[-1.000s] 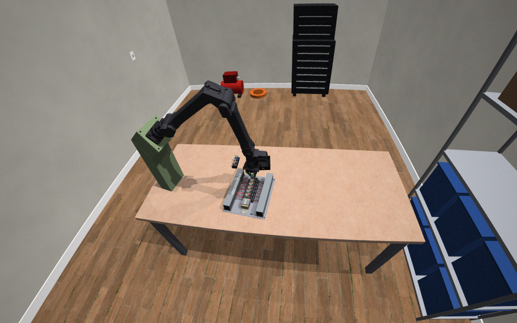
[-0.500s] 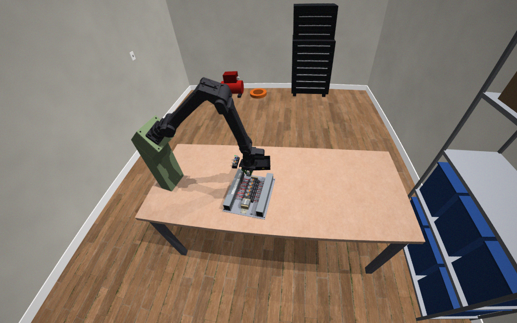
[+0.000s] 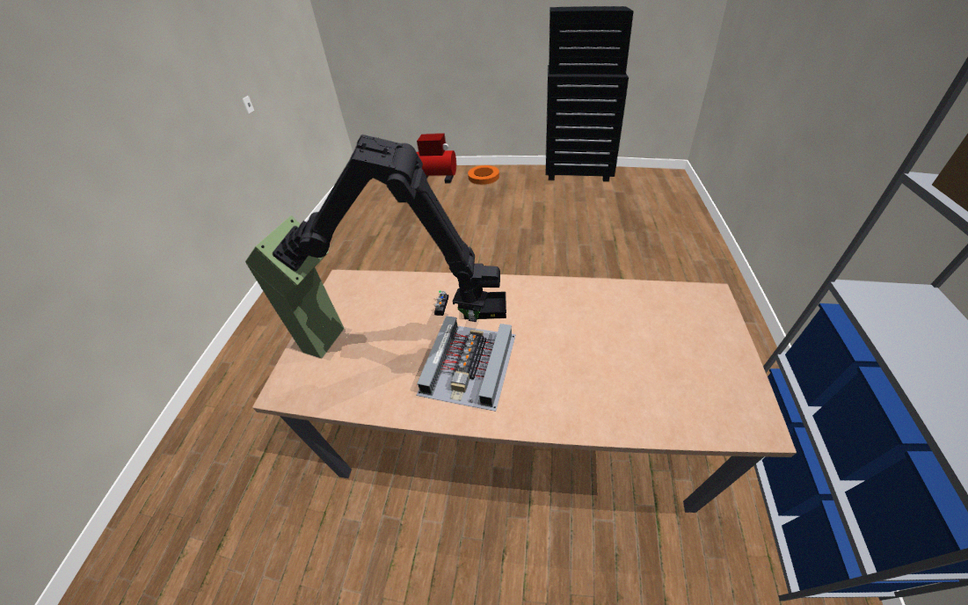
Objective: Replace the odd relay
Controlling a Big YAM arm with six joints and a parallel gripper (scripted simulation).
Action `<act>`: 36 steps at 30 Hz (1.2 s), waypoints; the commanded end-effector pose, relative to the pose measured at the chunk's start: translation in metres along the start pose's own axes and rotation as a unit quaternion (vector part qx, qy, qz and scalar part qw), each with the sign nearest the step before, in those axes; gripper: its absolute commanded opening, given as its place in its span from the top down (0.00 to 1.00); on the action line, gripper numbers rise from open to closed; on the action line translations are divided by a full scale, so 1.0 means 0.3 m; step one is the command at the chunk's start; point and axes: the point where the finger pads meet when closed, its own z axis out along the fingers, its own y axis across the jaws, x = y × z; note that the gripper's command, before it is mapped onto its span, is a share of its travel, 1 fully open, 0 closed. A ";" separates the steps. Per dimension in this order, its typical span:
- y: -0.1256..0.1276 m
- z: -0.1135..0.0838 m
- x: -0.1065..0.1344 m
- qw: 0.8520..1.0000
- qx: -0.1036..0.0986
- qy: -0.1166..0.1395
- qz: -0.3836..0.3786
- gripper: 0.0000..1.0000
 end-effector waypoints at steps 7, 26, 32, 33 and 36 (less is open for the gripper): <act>-0.031 -0.015 -0.023 1.000 0.008 -0.005 -0.001 1.00; -0.036 -0.014 -0.023 1.000 0.009 -0.005 -0.001 1.00; -0.036 -0.014 -0.023 1.000 0.009 -0.005 -0.001 1.00; -0.036 -0.014 -0.024 1.000 0.009 -0.005 -0.001 1.00; -0.035 -0.013 -0.031 1.000 0.009 -0.006 -0.001 1.00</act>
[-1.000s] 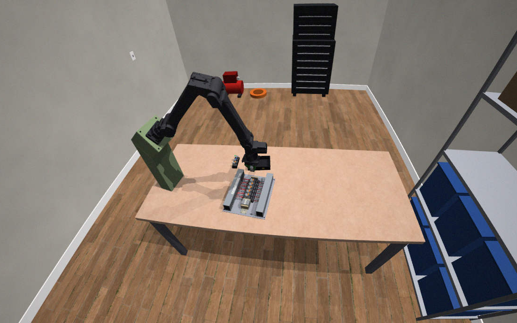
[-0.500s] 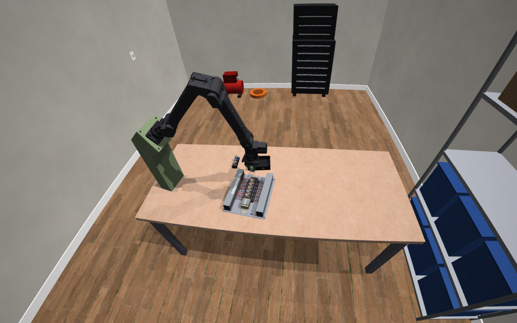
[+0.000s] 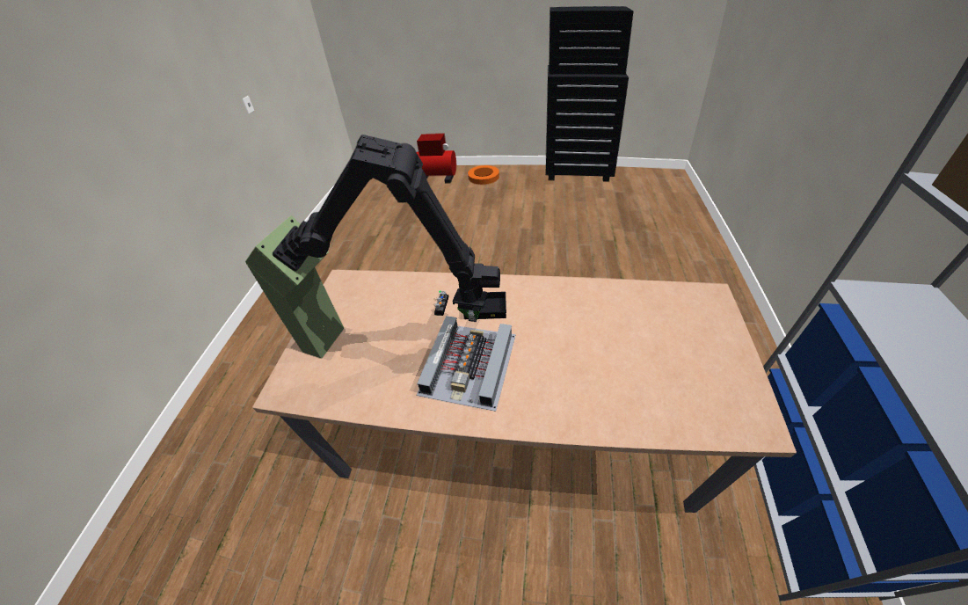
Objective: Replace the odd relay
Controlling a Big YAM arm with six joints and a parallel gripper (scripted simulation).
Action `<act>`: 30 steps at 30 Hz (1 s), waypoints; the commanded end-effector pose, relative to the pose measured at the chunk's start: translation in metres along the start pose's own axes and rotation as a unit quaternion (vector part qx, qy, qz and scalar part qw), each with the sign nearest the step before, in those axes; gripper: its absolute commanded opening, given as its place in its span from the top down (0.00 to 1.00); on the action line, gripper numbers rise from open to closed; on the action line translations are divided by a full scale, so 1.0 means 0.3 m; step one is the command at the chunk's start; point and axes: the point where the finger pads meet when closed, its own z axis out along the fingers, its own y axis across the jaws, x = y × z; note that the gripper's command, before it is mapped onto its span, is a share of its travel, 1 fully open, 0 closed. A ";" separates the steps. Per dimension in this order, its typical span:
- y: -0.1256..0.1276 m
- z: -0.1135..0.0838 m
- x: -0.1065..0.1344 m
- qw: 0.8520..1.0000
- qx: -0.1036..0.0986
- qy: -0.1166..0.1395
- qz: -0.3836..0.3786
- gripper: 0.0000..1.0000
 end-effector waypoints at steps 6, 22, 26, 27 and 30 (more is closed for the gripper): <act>-0.025 0.000 -0.061 1.000 0.004 -0.006 0.000 1.00; -0.001 0.011 -0.290 1.000 -0.001 -0.006 -0.001 1.00; -0.003 0.007 -0.331 1.000 0.000 -0.006 -0.001 1.00; -0.001 0.008 -0.352 1.000 0.000 -0.006 -0.001 1.00; 0.005 0.009 -0.416 1.000 0.000 -0.006 -0.001 1.00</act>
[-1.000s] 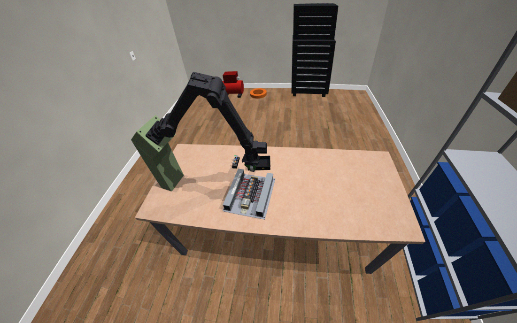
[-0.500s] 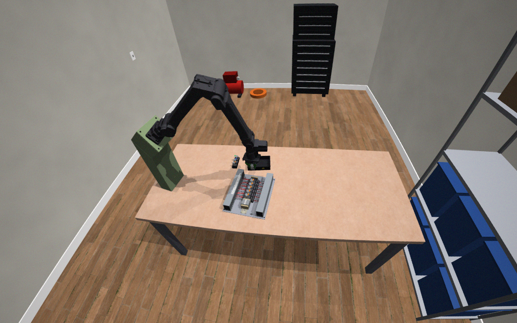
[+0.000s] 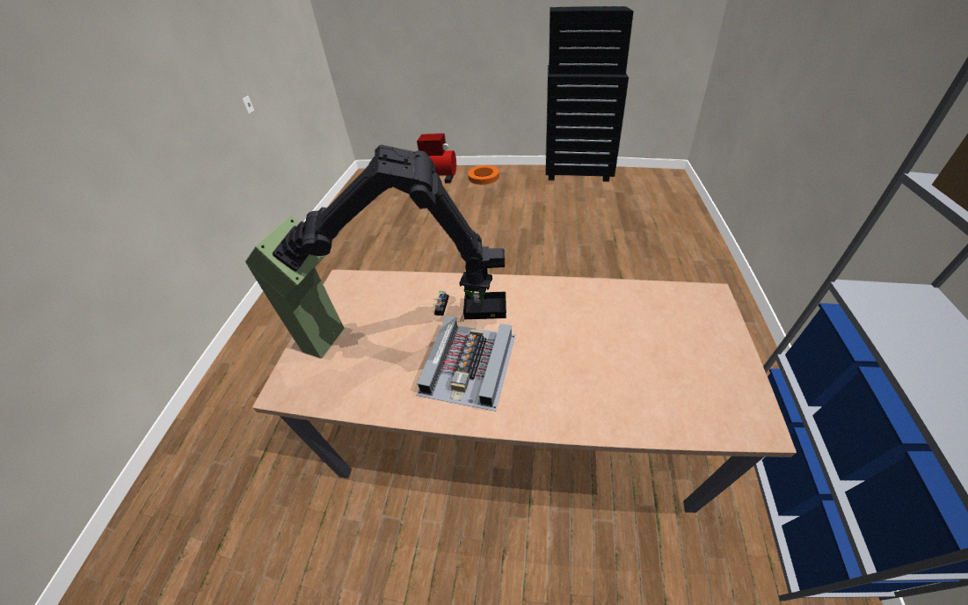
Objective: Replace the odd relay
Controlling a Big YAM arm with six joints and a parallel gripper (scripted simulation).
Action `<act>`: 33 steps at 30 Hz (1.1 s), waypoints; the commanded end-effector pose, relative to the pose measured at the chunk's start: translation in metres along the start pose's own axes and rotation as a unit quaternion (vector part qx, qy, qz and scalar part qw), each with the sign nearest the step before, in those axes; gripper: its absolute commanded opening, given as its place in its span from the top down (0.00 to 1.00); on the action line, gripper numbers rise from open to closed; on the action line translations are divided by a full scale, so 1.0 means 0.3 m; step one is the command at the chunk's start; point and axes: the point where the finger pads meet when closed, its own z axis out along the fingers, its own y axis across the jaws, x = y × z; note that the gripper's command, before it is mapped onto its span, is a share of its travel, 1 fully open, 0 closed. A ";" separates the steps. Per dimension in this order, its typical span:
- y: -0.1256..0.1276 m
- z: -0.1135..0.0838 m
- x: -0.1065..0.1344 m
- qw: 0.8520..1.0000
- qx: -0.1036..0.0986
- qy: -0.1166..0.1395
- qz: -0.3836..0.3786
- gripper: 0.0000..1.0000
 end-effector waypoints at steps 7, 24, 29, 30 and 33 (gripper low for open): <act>-0.019 -0.030 -0.232 1.000 0.007 -0.017 0.006 1.00; -0.020 -0.038 -0.313 1.000 0.010 -0.019 0.006 1.00; -0.019 -0.043 -0.309 1.000 0.010 -0.019 0.004 1.00; -0.024 -0.049 -0.307 1.000 0.011 -0.019 0.005 1.00; -0.034 -0.062 -0.303 1.000 0.014 -0.021 0.006 1.00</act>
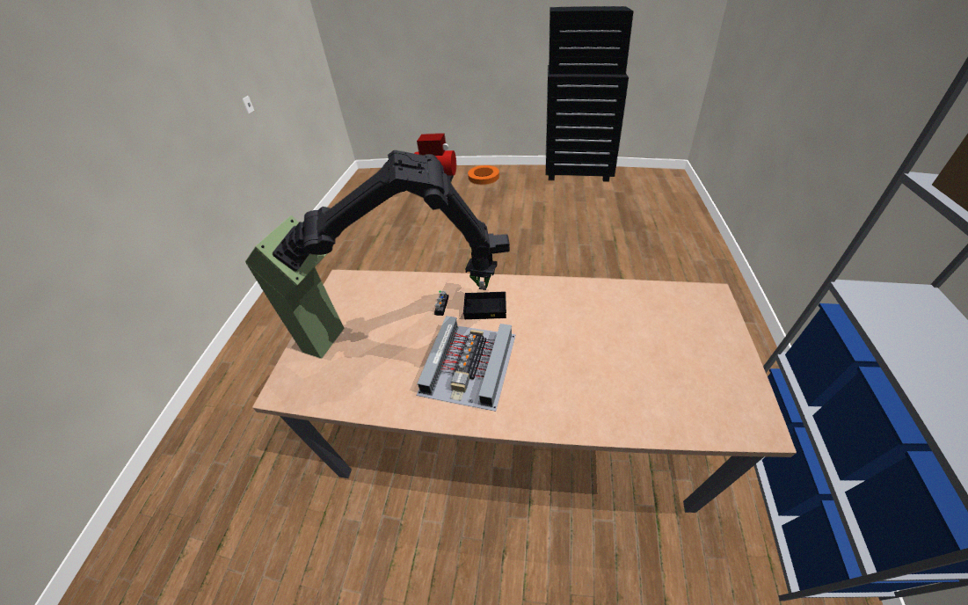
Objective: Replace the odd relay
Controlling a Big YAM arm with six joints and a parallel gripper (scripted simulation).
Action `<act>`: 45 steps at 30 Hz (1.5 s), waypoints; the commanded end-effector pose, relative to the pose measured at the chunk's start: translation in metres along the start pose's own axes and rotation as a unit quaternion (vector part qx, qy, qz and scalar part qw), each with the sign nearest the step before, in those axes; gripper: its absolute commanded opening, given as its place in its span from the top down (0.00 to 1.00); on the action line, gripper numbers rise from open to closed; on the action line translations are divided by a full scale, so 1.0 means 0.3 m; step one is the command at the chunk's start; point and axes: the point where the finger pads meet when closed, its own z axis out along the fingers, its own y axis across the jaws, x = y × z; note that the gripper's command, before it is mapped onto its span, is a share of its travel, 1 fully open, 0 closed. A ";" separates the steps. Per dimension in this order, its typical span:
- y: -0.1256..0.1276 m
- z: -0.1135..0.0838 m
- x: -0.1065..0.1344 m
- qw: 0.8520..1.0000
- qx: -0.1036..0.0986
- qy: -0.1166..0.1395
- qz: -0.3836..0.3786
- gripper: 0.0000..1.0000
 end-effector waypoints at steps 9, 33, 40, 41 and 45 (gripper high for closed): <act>-0.042 -0.074 -0.049 1.000 0.015 -0.017 -0.001 1.00; -0.049 -0.087 -0.053 1.000 0.015 -0.017 0.001 1.00; -0.060 -0.093 -0.060 1.000 0.019 -0.018 0.006 1.00; -0.062 -0.093 -0.060 1.000 0.019 -0.018 0.006 1.00; -0.065 -0.094 -0.061 1.000 0.020 -0.019 0.005 1.00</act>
